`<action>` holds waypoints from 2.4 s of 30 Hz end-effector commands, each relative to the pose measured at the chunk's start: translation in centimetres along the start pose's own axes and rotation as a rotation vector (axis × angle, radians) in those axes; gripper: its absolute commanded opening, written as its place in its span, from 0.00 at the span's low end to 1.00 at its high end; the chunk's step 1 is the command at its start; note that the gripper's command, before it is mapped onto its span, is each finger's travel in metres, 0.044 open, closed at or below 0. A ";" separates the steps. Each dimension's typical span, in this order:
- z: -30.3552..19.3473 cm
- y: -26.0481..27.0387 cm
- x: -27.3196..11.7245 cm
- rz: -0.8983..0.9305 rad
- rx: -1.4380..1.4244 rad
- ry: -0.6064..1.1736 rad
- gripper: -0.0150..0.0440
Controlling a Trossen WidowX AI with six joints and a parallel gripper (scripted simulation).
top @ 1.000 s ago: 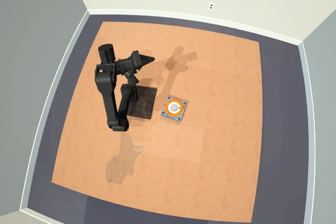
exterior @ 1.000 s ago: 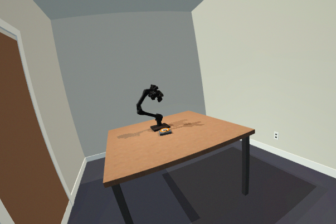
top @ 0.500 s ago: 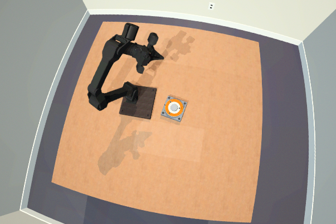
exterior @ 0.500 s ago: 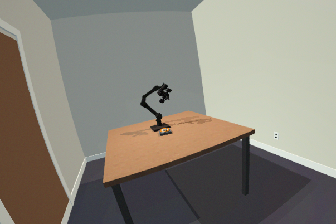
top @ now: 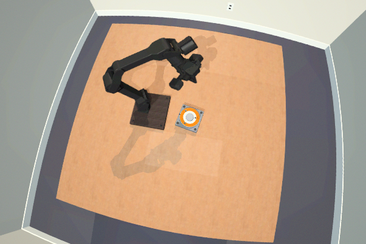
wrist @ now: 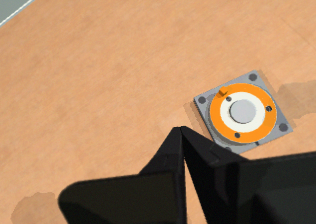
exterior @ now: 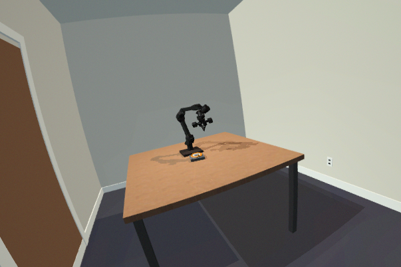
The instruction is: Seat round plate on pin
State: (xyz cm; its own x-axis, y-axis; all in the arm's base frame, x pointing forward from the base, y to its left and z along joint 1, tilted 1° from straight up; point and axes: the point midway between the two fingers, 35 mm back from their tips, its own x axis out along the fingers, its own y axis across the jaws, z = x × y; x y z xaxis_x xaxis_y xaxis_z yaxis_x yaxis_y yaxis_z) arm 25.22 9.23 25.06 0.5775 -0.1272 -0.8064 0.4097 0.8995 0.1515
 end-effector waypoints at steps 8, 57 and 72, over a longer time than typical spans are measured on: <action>1.9 -4.6 9.7 -0.116 -0.313 0.334 0.25; -1.6 -9.0 20.5 0.018 -0.482 0.616 0.25; -1.8 -8.8 20.4 0.018 -0.482 0.616 0.25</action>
State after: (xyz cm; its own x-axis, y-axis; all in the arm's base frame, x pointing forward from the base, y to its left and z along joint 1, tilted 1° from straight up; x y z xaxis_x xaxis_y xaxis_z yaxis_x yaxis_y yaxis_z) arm 32.10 -1.31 6.25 0.0241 0.0015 -0.9997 -0.0208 0.9998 0.0010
